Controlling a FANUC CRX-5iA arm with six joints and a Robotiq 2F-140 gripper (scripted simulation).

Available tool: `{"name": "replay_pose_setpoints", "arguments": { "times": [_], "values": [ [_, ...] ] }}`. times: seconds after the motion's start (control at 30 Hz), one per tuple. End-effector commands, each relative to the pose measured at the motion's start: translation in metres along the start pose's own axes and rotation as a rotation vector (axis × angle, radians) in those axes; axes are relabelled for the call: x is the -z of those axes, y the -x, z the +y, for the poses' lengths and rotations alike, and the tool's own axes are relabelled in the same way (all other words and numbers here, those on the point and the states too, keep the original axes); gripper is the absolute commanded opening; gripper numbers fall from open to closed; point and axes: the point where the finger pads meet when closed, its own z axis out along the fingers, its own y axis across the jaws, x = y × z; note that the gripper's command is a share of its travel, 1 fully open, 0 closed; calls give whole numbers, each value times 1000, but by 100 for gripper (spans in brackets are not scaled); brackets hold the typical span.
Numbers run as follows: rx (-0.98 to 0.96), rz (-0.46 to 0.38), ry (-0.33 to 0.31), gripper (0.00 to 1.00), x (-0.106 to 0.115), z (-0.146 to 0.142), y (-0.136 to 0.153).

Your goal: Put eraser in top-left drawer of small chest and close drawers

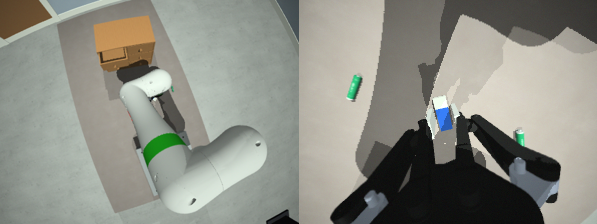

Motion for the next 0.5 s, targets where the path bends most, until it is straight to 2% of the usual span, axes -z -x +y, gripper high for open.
{"name": "replay_pose_setpoints", "arguments": {
  "times": [0.0, 0.1, 0.13, 0.47],
  "values": [
    [0, 0, 0, 23, 0, 0, 0],
    [0, 0, 0, 23, 0, 0, 0],
    [0, 0, 0, 11, 0, 0, 0],
    [0, 0, 0, 11, 0, 0, 0]
  ]
}}
